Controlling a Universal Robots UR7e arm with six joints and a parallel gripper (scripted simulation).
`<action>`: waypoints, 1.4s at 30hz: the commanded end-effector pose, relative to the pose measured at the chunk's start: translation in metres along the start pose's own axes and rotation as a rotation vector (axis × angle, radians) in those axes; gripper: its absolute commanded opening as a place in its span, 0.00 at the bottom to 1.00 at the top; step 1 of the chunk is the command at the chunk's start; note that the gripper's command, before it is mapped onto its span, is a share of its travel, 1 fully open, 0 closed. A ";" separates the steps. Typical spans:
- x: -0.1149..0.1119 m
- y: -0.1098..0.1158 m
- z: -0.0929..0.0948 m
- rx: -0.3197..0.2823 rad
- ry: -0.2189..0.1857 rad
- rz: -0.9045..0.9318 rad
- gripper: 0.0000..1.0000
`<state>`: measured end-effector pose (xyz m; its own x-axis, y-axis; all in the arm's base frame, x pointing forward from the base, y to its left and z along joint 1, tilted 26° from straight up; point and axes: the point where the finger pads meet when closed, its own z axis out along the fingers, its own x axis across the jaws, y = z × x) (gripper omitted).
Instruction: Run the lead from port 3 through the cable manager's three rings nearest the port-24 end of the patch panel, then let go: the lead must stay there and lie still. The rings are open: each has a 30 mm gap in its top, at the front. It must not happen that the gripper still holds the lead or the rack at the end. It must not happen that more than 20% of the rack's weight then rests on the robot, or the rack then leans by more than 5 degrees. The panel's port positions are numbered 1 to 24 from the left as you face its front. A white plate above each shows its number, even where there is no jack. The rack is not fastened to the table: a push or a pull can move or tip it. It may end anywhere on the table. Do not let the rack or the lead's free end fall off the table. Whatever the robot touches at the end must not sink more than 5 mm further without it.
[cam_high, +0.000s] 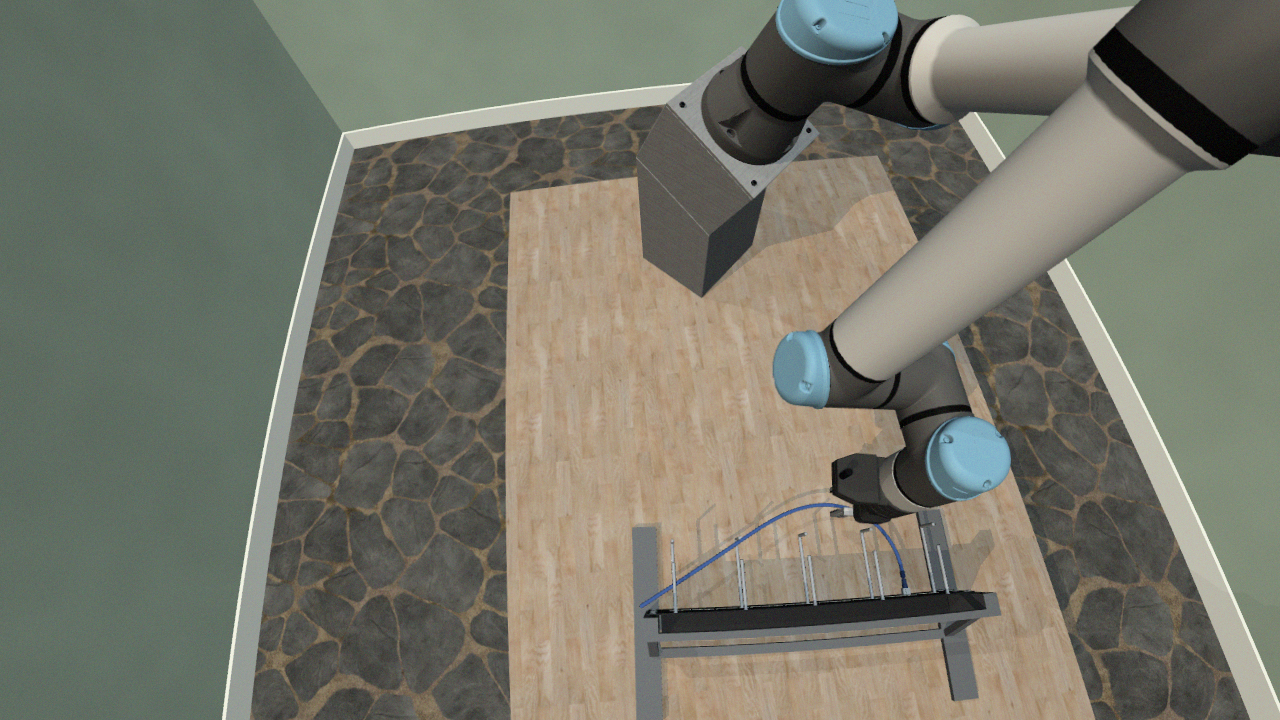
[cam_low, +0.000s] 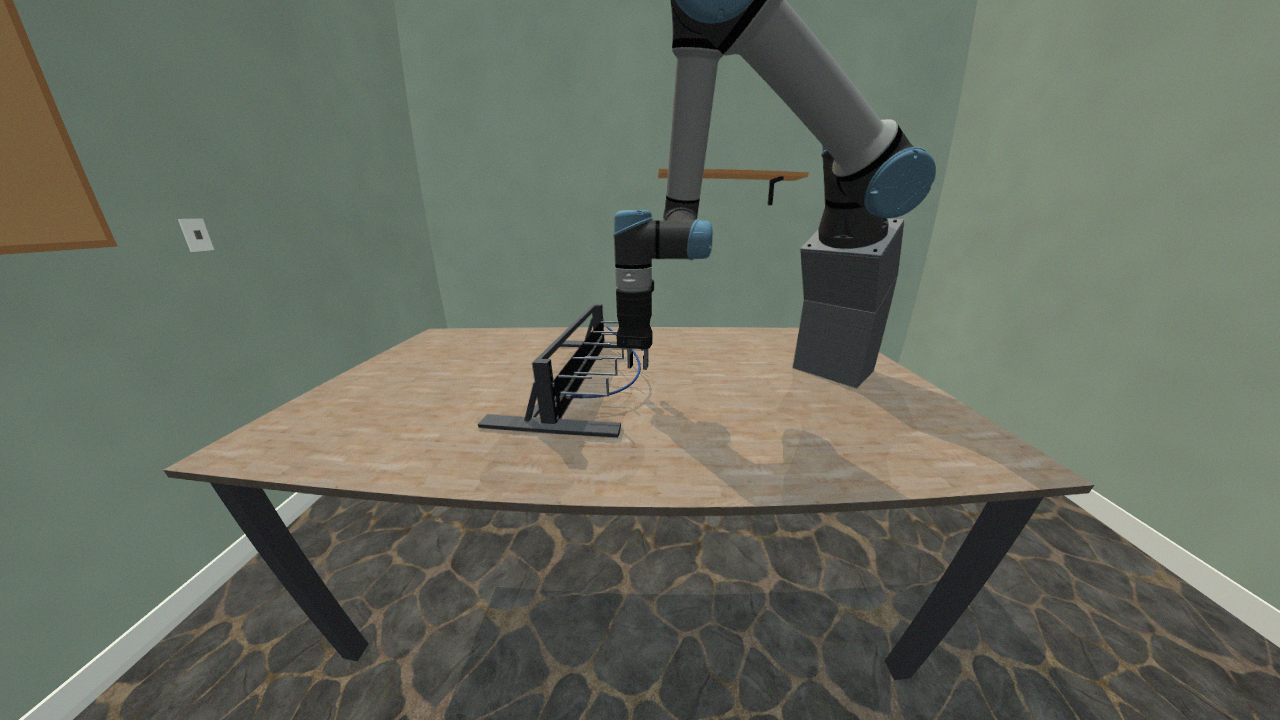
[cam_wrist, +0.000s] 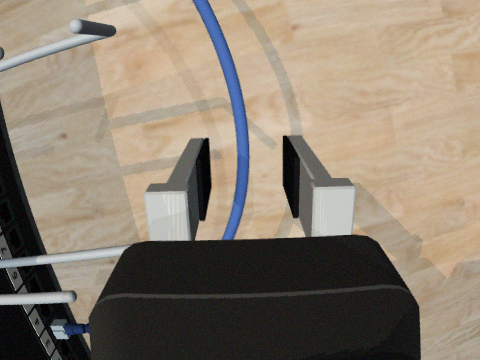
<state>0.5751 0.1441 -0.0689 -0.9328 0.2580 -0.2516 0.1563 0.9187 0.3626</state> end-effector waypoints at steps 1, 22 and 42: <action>-0.002 0.001 0.008 -0.001 -0.006 -0.002 0.67; -0.002 0.001 0.011 -0.001 -0.005 -0.001 0.67; -0.002 0.001 0.011 -0.001 -0.005 -0.001 0.67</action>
<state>0.5795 0.1472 -0.0786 -0.9318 0.2593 -0.2542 0.1565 0.9185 0.3632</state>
